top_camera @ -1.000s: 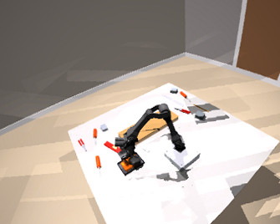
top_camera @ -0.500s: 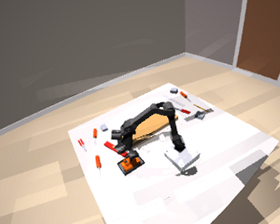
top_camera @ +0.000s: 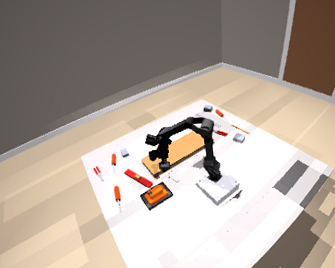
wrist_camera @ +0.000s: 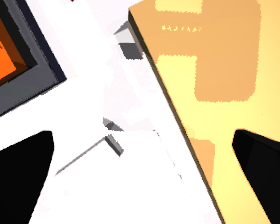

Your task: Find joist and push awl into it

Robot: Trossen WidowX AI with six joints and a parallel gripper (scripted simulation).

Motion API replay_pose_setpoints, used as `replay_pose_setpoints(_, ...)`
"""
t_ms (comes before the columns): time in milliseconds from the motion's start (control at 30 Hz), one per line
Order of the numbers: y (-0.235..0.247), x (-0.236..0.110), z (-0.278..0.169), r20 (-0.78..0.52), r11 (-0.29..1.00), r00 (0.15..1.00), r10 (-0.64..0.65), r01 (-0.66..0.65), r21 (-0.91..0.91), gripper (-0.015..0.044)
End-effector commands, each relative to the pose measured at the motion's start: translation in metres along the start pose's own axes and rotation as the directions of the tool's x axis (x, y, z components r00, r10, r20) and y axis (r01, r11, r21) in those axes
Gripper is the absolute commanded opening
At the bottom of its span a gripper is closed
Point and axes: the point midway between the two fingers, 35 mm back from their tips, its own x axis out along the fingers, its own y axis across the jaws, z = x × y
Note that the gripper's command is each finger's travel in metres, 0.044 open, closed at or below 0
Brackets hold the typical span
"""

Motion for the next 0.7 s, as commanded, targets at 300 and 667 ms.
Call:
replay_pose_setpoints(300, -0.079, -0.009, -0.14, -0.117, 0.865, 0.993, -0.033, 0.088, 0.494, 0.044)
replay_pose_setpoints(667, -0.069, -0.018, -0.278, -0.21, 0.535, 0.978, 0.017, 0.168, 0.828, 0.044)
